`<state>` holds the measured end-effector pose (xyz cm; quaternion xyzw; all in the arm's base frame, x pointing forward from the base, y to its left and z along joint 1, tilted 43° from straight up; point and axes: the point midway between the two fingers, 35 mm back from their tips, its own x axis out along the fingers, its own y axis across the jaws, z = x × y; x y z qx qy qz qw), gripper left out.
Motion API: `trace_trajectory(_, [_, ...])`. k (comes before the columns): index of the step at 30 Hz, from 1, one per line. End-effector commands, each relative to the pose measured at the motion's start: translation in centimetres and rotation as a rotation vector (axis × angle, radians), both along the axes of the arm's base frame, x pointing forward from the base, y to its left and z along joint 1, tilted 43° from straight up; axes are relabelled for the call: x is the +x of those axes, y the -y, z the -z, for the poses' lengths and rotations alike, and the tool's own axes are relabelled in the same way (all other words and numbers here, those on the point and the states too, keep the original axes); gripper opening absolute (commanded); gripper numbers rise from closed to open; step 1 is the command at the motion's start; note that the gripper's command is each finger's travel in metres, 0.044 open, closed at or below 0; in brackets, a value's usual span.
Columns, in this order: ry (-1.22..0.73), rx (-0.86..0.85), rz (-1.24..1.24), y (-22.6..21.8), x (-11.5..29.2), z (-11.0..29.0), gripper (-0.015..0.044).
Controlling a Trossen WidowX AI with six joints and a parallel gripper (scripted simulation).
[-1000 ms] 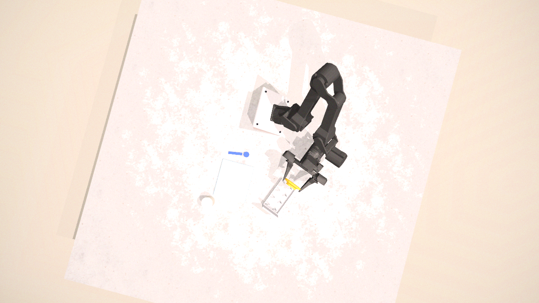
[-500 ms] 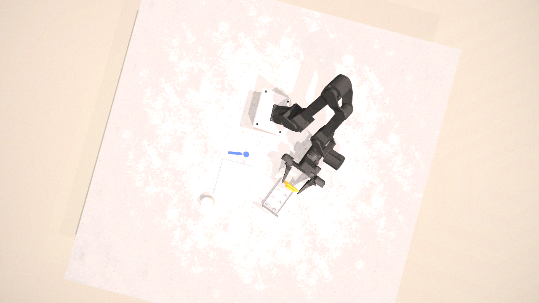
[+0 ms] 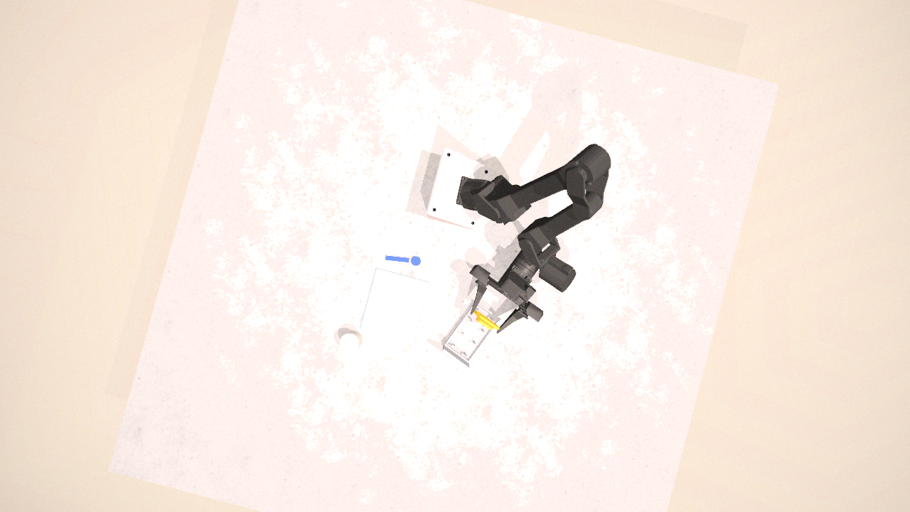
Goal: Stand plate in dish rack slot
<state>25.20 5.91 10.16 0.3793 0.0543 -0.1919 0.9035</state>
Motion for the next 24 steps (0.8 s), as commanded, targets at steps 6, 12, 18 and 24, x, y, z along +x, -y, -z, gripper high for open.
trace_trajectory(6, [-0.002,-0.002,0.002,0.3,0.8,0.7,0.0000])
trace_trajectory(12, [0.002,0.003,0.001,-0.8,0.9,2.0,0.0000])
trace_trajectory(18, [-0.005,-0.002,-0.005,-0.6,0.8,1.7,0.0000])
trace_trajectory(24, [-0.005,-0.002,-0.005,-0.6,0.8,1.7,0.0000])
